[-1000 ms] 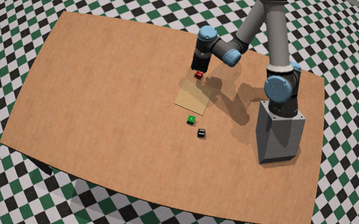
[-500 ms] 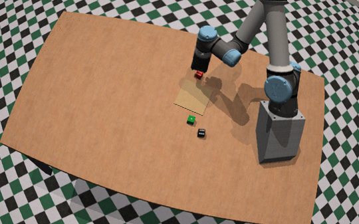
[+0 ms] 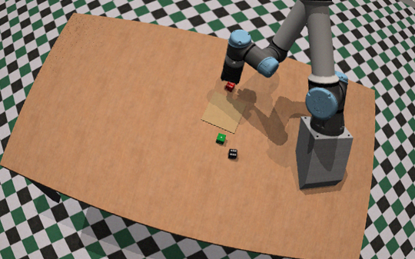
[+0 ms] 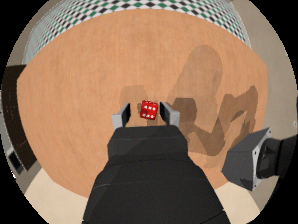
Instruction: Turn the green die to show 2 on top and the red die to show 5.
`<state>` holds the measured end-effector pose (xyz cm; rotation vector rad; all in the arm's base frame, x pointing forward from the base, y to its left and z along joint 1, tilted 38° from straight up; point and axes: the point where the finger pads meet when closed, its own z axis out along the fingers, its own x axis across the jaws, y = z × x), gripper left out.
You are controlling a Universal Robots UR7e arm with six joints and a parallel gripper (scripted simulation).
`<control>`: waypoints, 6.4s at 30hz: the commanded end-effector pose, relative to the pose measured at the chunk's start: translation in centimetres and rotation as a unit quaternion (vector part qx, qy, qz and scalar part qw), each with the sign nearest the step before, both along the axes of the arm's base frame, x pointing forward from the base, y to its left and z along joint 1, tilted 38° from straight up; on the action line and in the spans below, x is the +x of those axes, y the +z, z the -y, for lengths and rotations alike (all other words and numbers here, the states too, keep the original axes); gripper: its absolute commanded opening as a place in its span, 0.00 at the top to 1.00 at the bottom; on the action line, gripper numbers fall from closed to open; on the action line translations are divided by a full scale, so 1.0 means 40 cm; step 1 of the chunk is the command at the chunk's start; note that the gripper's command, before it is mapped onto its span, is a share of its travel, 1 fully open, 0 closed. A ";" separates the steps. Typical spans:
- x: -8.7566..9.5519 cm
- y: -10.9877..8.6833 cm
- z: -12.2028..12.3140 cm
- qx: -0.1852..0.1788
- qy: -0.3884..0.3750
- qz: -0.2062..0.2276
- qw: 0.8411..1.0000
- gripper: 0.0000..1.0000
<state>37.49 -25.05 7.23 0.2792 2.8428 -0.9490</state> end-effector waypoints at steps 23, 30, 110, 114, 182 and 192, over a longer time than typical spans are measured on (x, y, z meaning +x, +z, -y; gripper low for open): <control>0.023 -0.088 -0.119 0.000 0.000 0.000 1.000 0.00; 0.036 -0.142 -0.192 0.000 0.000 0.000 1.000 0.00; 0.087 -0.351 -0.471 0.000 0.000 0.000 1.000 0.00; 0.079 -0.358 -0.479 0.000 0.000 0.000 1.000 0.00; -0.028 -0.437 -0.591 0.000 0.000 0.000 1.000 0.00; -0.033 -0.375 -0.638 0.000 0.000 0.000 1.000 0.00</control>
